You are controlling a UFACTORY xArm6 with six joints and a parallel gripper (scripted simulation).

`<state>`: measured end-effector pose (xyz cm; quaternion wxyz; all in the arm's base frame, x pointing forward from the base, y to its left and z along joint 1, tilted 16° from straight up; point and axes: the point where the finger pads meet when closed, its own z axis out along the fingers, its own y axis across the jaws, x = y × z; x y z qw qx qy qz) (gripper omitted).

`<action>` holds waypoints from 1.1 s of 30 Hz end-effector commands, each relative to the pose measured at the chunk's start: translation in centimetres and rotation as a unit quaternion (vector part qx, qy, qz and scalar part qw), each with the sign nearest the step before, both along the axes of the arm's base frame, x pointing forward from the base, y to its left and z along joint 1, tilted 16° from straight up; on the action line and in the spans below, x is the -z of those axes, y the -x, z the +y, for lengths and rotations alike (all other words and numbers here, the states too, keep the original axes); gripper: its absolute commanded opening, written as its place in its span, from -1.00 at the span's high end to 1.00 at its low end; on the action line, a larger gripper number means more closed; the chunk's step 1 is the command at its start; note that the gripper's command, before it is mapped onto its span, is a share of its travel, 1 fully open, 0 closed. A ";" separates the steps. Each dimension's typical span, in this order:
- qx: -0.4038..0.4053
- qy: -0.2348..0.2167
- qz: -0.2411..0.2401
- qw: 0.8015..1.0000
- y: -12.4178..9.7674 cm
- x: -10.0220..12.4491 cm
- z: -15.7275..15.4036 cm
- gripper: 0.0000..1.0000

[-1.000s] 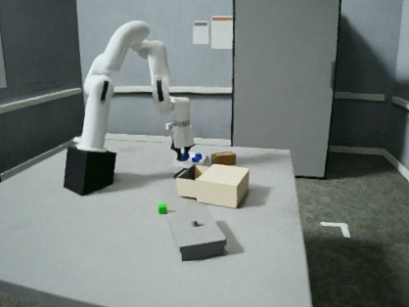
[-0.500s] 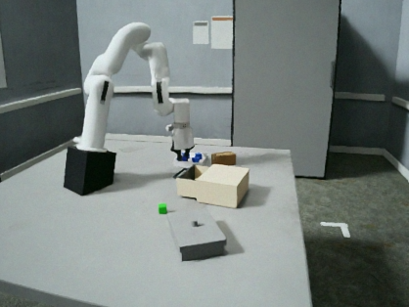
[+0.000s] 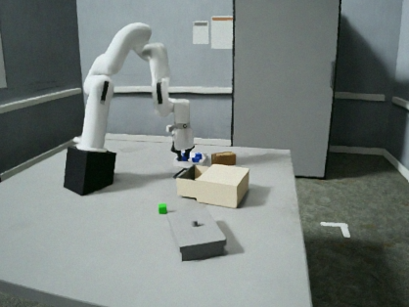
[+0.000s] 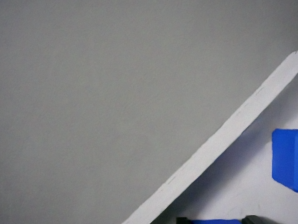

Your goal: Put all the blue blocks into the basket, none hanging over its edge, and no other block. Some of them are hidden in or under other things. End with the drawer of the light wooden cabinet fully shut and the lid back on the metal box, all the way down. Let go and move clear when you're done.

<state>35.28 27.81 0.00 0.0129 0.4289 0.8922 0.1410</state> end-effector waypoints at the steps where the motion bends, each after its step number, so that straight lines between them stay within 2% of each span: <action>1: -0.001 0.000 0.000 1.000 0.0 0.0 0.1 1.00; 13: -0.001 0.000 0.000 1.000 0.0 0.0 0.1 1.00; 14: -0.001 0.000 0.000 1.000 0.0 0.0 0.1 0.08; 33: -0.001 0.000 0.000 1.000 0.0 0.0 0.1 0.08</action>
